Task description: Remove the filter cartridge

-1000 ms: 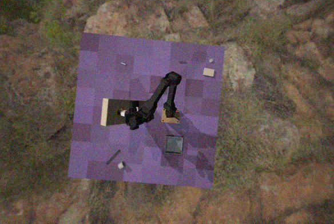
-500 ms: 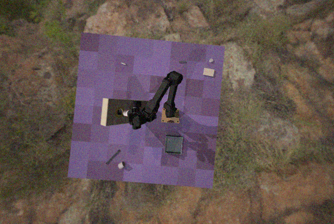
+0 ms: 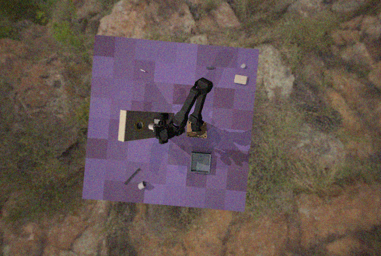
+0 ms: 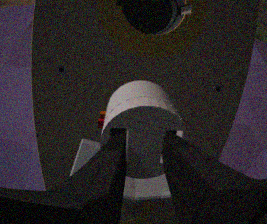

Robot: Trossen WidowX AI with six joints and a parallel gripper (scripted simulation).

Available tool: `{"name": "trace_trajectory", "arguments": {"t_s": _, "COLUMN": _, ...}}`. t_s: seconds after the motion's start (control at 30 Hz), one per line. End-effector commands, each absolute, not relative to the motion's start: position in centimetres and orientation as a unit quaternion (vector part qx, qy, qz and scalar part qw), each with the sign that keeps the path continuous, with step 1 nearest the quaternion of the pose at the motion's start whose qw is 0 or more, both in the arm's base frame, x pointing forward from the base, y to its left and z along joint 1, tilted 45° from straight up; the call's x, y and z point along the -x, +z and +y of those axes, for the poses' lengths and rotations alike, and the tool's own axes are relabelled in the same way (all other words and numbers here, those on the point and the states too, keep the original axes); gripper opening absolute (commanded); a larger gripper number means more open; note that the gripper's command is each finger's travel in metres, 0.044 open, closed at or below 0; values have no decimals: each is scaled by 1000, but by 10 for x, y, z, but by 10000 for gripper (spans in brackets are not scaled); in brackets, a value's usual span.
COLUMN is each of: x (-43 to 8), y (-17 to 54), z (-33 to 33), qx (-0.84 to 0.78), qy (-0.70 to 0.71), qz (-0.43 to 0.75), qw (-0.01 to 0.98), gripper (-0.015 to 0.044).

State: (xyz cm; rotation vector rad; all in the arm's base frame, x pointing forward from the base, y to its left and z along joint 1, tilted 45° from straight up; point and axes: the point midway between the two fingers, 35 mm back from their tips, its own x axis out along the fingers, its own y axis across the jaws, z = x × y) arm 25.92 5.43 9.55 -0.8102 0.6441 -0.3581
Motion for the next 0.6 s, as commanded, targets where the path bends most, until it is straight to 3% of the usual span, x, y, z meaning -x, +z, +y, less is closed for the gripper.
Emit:
{"name": "trace_trajectory", "arguments": {"t_s": 0.0, "x": -260, "y": 96, "z": 55, "qx": 385, "qy": -170, "qz": 306, "qw": 854, "gripper": 53}}
{"name": "trace_trajectory", "arguments": {"t_s": 0.07, "x": -260, "y": 96, "z": 55, "qx": 385, "qy": -170, "qz": 306, "qw": 854, "gripper": 101}}
{"name": "trace_trajectory", "arguments": {"t_s": 0.57, "x": -258, "y": 95, "z": 53, "qx": 385, "qy": -170, "qz": 304, "qw": 855, "gripper": 101}}
